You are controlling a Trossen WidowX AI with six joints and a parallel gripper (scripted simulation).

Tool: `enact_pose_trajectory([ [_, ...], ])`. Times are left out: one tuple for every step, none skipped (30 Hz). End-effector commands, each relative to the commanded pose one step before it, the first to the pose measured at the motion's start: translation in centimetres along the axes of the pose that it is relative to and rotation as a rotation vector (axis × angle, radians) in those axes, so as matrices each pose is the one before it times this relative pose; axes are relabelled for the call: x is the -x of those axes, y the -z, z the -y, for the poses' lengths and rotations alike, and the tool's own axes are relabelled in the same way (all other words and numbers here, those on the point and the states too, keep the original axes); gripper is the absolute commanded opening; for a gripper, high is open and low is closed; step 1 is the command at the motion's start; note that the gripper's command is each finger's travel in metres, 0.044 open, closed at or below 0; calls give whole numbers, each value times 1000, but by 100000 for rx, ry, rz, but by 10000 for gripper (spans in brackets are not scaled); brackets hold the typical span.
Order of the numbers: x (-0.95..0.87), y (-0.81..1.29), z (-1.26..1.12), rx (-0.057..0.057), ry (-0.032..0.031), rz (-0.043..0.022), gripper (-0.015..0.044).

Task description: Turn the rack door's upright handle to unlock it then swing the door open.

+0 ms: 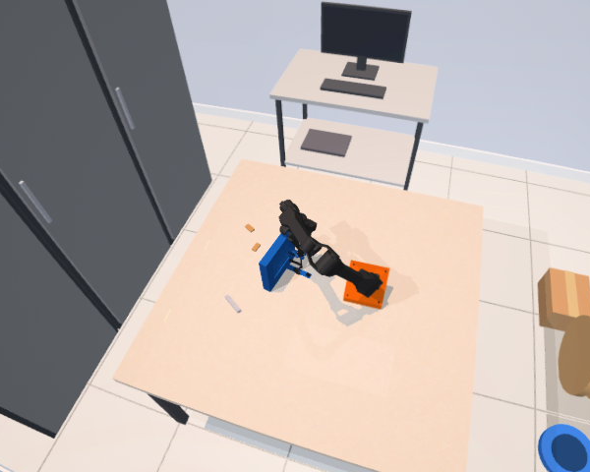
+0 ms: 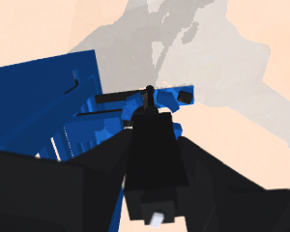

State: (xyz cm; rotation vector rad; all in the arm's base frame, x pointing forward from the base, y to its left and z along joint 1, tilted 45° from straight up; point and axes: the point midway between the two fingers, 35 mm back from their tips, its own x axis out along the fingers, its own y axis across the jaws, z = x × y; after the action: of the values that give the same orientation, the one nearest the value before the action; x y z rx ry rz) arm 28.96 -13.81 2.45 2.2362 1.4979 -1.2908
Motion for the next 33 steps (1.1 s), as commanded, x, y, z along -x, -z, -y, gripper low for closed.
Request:
enact_pose_trajectory([
  [7,108,5,-7431,-90,-441,12],
  [0,0,0,0,0,0,12],
  [0,0,0,0,0,0,12],
  [0,0,0,0,0,0,12],
  [0,0,0,0,0,0,12],
  [0,0,0,0,0,0,12],
  [0,0,0,0,0,0,12],
  [0,0,0,0,0,0,38],
  [0,0,0,0,0,0,64],
  [0,0,0,0,0,0,91],
  [0,0,0,0,0,0,117],
  [0,0,0,0,0,0,143],
  [0,0,0,0,0,0,169],
  [0,0,0,0,0,0,196],
  [0,0,0,0,0,0,222],
  [0,0,0,0,0,0,248],
  [0,0,0,0,0,0,274],
  [0,0,0,0,0,0,284],
  [-1,-1,0,820,0,6,284],
  [-3,-3,0,2460,0,17,284],
  [-4,-5,1,4100,1,26,284],
  [-4,-4,1,4962,2,24,284],
  [-1,-1,0,4958,1,9,284],
  [-1,-1,0,4958,1,9,284],
  [-1,-1,0,4958,2,8,284],
  [-1,-1,0,4958,2,8,284],
  [-1,-1,1,4958,2,8,284],
  [-1,-1,1,4958,3,8,284],
  [-1,0,-1,4959,1,3,284],
  [-1,0,-1,4959,1,3,284],
  [-1,0,-1,4959,1,3,284],
  [-1,0,-1,4959,1,3,284],
  [-1,0,-1,4959,2,3,284],
])
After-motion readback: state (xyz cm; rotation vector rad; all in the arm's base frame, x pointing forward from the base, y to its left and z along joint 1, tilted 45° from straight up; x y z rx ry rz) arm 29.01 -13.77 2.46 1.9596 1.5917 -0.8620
